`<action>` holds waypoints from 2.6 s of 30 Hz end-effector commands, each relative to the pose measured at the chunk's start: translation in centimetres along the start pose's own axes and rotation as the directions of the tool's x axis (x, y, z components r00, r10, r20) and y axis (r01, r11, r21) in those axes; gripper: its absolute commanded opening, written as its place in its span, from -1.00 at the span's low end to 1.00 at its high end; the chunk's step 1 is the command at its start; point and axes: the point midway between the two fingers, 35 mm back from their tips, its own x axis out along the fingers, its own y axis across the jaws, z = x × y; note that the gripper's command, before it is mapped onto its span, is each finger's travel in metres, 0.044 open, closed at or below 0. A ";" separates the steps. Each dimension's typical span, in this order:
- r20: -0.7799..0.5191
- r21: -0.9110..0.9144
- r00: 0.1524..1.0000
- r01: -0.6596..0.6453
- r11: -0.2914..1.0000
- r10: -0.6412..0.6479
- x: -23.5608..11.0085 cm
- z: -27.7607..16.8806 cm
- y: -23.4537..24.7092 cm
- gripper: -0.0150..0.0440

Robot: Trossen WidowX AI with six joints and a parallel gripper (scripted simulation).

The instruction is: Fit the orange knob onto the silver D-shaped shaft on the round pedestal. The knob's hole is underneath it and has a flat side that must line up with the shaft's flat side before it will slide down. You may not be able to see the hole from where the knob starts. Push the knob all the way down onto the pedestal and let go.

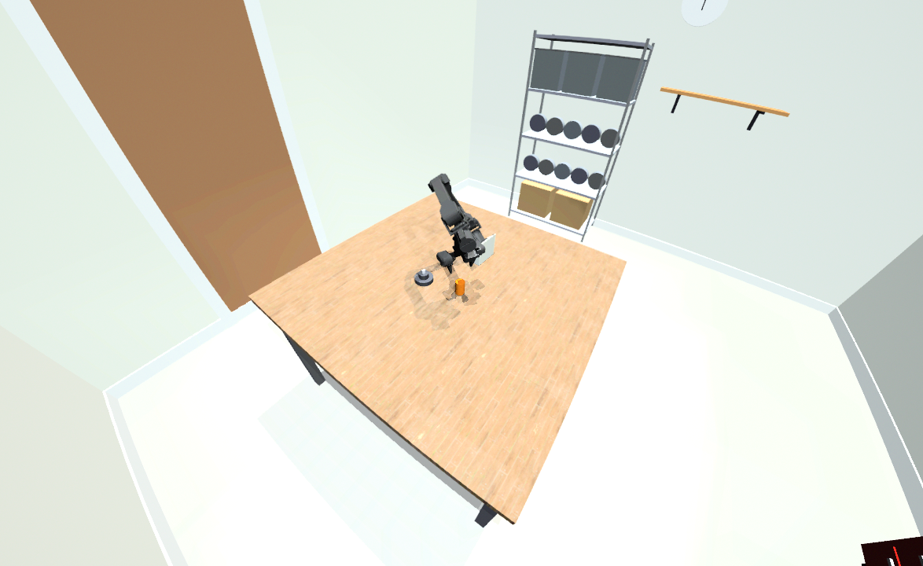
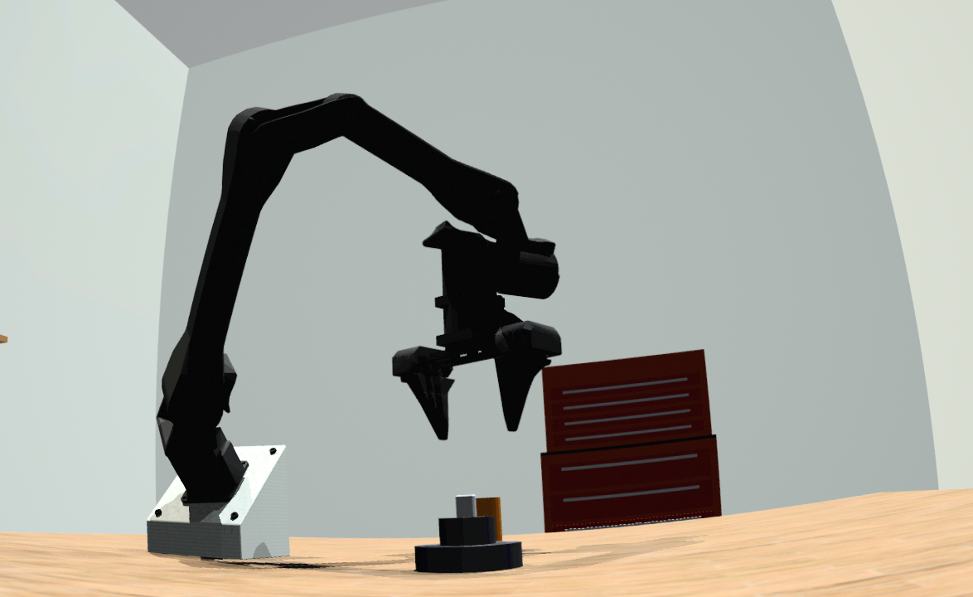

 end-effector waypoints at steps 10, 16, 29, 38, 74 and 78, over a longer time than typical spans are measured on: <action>-0.004 -0.089 1.000 0.006 0.996 -0.006 3.5 -0.2 -0.2 1.00; -0.005 -0.088 1.000 0.006 0.996 -0.007 4.9 -0.2 -0.2 1.00; -0.004 -0.088 1.000 0.007 0.996 -0.007 6.5 0.0 -0.3 1.00; -0.004 -0.088 1.000 0.007 0.996 -0.007 8.0 0.0 -0.3 1.00; -0.007 -0.088 1.000 0.008 0.996 -0.009 11.7 -0.2 -0.2 0.09; -0.007 -0.088 1.000 0.008 0.996 -0.009 11.7 -0.2 -0.2 0.00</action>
